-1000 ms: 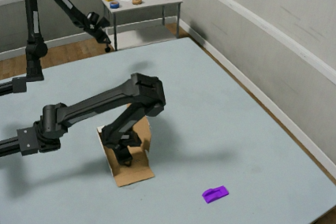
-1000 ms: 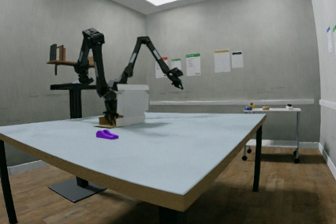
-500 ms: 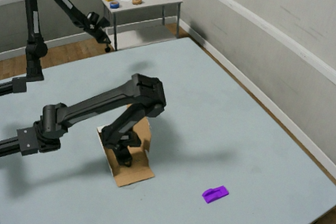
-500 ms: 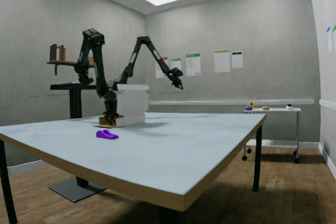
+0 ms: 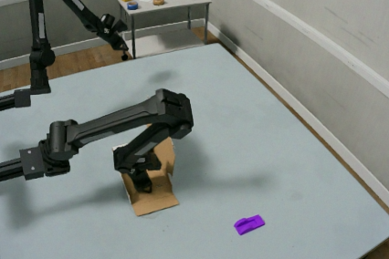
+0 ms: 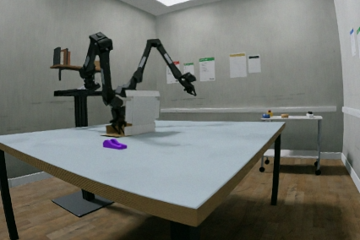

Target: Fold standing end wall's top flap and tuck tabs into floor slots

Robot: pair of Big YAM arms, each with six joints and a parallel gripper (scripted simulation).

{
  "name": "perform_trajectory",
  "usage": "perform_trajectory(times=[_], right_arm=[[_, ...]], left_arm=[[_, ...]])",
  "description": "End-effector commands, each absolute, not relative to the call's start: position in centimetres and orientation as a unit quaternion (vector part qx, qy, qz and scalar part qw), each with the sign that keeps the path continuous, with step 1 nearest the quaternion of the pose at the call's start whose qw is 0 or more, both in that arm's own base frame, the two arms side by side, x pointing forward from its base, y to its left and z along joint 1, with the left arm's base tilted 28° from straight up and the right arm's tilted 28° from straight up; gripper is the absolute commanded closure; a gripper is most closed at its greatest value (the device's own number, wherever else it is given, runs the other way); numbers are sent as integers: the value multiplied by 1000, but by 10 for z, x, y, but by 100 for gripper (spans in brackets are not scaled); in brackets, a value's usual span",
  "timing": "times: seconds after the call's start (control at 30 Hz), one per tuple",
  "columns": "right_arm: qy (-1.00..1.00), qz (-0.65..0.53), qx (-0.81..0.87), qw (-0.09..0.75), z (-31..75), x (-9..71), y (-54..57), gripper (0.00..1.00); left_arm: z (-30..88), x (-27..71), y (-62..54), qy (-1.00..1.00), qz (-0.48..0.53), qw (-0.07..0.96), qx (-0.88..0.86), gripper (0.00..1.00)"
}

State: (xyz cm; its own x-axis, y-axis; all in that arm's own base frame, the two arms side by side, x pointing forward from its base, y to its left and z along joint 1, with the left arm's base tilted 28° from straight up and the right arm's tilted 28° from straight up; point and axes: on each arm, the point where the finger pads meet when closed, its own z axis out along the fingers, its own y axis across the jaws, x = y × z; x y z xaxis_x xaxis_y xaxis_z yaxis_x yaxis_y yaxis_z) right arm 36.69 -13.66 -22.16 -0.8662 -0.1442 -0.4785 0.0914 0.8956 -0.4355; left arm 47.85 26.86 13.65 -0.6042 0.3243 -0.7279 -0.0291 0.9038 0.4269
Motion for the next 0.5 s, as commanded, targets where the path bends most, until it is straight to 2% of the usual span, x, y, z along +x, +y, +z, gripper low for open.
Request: perform_trajectory(times=[0.0,0.47], right_arm=[[944,-231,-8,236,-243,360,-151,57],[944,-231,-8,236,-243,360,-151,57]], left_arm=[[132,483,260,875,195,435,86,100],[3,486,130,939,126,317,43,100]])
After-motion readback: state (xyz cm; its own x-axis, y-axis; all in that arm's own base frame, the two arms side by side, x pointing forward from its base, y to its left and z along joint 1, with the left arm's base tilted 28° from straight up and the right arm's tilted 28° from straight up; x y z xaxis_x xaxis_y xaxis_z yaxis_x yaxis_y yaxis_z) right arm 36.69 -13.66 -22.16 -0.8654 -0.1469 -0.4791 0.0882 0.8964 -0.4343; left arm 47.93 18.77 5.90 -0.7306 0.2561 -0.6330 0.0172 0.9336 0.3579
